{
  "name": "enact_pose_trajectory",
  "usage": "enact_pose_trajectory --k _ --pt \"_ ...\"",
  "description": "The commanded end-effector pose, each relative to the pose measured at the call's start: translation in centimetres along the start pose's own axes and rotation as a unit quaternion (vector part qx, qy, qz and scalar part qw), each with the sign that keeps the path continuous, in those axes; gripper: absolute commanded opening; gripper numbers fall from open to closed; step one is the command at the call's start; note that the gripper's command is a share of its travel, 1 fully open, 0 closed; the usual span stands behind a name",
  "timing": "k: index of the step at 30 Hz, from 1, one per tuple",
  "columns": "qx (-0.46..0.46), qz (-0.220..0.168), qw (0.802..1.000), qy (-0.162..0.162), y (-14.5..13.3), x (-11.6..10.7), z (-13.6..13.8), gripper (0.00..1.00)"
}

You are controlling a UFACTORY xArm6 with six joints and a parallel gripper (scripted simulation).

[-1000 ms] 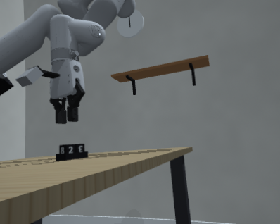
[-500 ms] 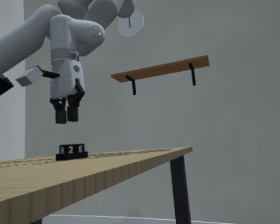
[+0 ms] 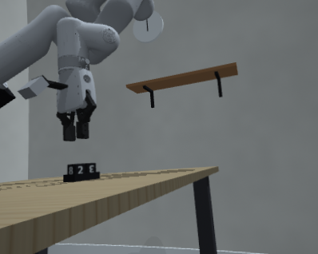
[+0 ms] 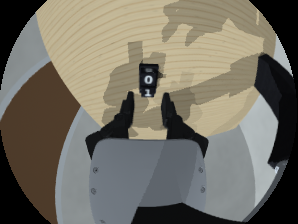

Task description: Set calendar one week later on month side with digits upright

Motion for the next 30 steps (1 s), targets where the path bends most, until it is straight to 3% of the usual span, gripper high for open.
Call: enact_pose_trajectory --k 1,30 --pt "0.0 0.0 1.0 0.001 0.0 0.1 0.0 0.47" --pt "0.0 0.0 1.0 0.001 0.0 3.9 0.1 0.47"
Point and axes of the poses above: the point where the finger pads meet when closed, its own x axis out along the fingers, its own z axis across the jaws, y = z × x, the point moved 4 cm from there along -x, back along the fingers, and after that the axes turned 9 degrees about -x, right-handed, at the moved point
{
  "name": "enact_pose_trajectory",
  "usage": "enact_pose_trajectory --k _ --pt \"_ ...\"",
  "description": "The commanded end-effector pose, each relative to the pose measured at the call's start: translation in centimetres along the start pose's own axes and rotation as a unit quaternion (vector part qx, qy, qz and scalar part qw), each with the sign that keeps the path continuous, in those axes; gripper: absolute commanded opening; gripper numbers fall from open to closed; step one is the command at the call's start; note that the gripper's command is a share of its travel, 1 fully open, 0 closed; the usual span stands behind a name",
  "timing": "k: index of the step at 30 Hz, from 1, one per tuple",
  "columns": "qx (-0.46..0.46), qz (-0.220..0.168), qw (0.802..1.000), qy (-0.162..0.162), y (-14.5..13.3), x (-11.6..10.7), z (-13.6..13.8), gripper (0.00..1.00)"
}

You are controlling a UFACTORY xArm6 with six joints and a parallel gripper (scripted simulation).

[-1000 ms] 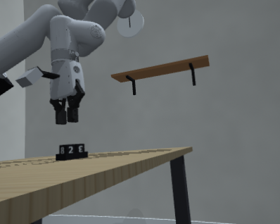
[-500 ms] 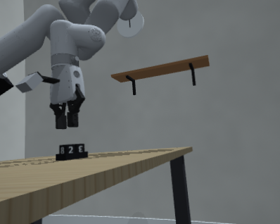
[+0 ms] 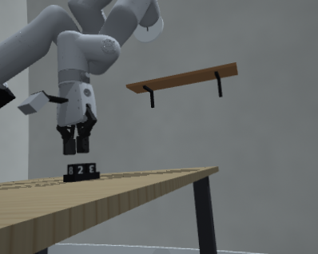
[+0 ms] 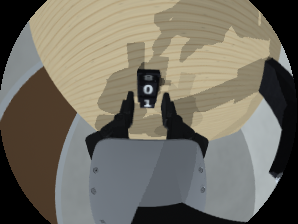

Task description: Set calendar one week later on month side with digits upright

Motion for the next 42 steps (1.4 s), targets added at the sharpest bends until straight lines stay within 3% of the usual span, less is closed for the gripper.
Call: enact_pose_trajectory --k 1,42 --pt "0.0 0.0 1.0 0.001 0.0 0.6 0.0 0.47" --pt "0.0 0.0 1.0 0.001 0.0 1.7 0.0 0.47"
Point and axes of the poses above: the point where the finger pads meet when closed, its own x axis out along the fingers, its own z axis across the jaws, y = z × x, the point moved 4 cm from there along -x, back along the fingers, and after that the axes turned 9 degrees about -x, right-handed, at the moved point
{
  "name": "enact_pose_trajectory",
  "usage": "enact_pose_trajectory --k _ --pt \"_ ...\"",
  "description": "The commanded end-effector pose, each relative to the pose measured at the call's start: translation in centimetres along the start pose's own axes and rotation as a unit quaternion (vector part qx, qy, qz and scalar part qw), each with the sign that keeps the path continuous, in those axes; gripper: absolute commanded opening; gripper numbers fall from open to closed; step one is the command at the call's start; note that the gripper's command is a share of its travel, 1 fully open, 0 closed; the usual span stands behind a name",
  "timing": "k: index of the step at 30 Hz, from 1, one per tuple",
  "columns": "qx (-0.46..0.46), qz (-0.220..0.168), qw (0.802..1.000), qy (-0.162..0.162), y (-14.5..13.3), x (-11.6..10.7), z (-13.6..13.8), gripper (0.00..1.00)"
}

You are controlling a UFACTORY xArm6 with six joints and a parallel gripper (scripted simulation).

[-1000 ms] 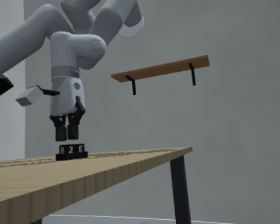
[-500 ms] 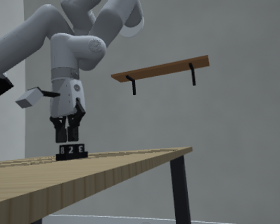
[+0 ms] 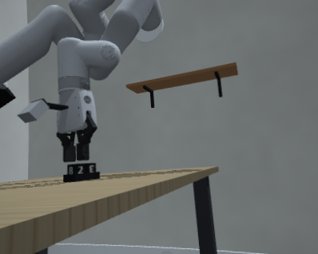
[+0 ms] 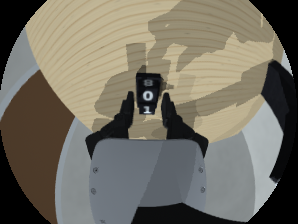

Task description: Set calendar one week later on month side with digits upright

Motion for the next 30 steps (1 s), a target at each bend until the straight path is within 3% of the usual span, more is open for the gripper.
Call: enact_pose_trajectory --k 1,30 --pt "0.0 0.0 1.0 0.0 0.01 -0.03 -0.02 0.47" --pt "0.0 0.0 1.0 0.0 0.01 0.94 -0.02 0.47"
Point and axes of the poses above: the point where the finger pads meet when closed, its own x axis out along the fingers, its own z axis across the jaws, y = z × x, the point moved 4 cm from there along -x, back along the fingers, and after that the axes turned 9 degrees about -x, right-handed, at the moved point
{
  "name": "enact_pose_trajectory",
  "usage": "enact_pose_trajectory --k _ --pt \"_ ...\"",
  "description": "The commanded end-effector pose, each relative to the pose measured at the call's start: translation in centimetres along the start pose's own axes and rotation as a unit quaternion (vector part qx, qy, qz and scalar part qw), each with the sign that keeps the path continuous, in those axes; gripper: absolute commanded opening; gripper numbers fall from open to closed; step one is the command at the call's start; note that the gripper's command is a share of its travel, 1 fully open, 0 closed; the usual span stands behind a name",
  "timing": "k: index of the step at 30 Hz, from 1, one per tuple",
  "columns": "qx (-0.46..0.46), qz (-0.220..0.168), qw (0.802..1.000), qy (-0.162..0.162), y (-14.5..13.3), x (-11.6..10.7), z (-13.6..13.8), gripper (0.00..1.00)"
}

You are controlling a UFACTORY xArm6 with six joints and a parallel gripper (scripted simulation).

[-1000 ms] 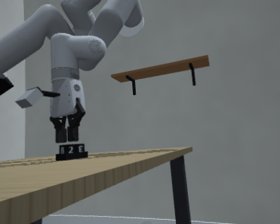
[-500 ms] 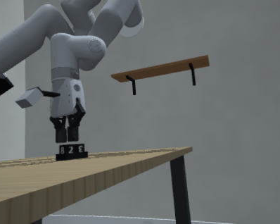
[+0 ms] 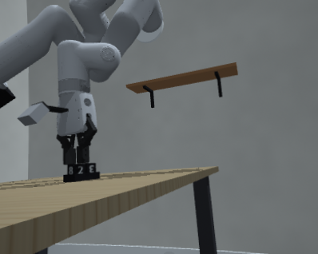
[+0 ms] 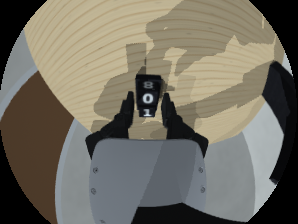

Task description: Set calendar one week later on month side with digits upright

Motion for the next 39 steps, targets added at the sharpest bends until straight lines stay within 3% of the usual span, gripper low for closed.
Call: enact_pose_trajectory --k 1,14,39 --pt "0.0 0.0 1.0 0.0 0.0 0.3 0.0 0.47" --pt "0.0 0.0 1.0 0.0 0.0 1.9 0.0 0.47" --pt "0.0 0.0 1.0 0.0 0.0 1.9 0.0 0.47"
Point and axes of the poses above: the point where the finger pads meet when closed, its own x axis out along the fingers, its own z axis across the jaws, y = z × x, the point moved 4 cm from there along -x, back along the fingers, and after that the axes turned 9 degrees about -x, right-handed, at the moved point
